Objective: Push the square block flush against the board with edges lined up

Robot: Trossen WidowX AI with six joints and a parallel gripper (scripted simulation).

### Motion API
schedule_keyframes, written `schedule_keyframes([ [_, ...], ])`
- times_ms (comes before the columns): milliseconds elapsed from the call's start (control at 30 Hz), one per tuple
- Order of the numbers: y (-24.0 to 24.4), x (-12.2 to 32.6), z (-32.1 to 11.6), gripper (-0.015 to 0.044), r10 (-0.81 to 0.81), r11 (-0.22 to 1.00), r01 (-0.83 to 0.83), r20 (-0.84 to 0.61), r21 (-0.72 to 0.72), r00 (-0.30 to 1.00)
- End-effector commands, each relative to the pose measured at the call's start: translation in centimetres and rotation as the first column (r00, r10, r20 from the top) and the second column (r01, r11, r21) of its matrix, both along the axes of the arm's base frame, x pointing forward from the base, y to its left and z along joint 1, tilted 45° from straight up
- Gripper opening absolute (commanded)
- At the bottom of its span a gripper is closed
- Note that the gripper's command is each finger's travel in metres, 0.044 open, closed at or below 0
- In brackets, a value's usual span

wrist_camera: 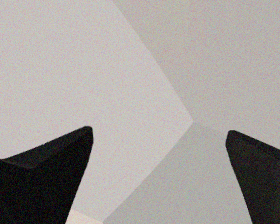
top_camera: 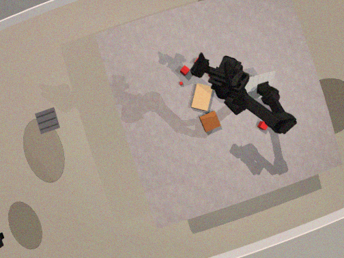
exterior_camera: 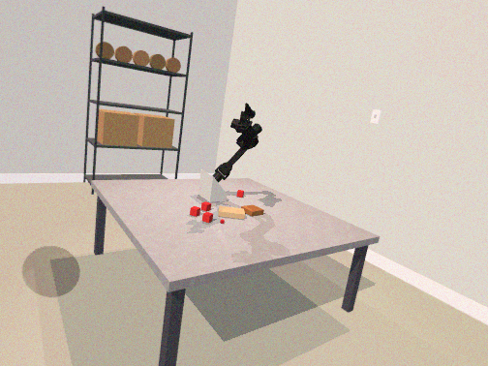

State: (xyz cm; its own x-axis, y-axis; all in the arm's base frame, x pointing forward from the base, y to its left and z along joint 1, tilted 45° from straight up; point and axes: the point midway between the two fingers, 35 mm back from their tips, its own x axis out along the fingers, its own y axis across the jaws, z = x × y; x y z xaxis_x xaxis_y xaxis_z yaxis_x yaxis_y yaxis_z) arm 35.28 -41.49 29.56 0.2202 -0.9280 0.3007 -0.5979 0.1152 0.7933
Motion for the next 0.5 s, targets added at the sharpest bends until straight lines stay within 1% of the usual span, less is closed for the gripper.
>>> schedule_keyframes([
  [0,0.0,0.0,0.0,0.0374,0.0,1.0,0.0,0.0,0.0,1.0],
  [100,0.1,0.2,-0.3,0.0295,0.006,1.0,-0.006,-0.022,0.004,1.0],
  [267,0.5,1.8,-2.1,0.0164,0.052,0.998,-0.046,-0.179,0.034,0.982],
  [467,1.3,3.6,-4.7,0.0006,0.122,0.992,-0.101,-0.363,0.076,0.924],
])
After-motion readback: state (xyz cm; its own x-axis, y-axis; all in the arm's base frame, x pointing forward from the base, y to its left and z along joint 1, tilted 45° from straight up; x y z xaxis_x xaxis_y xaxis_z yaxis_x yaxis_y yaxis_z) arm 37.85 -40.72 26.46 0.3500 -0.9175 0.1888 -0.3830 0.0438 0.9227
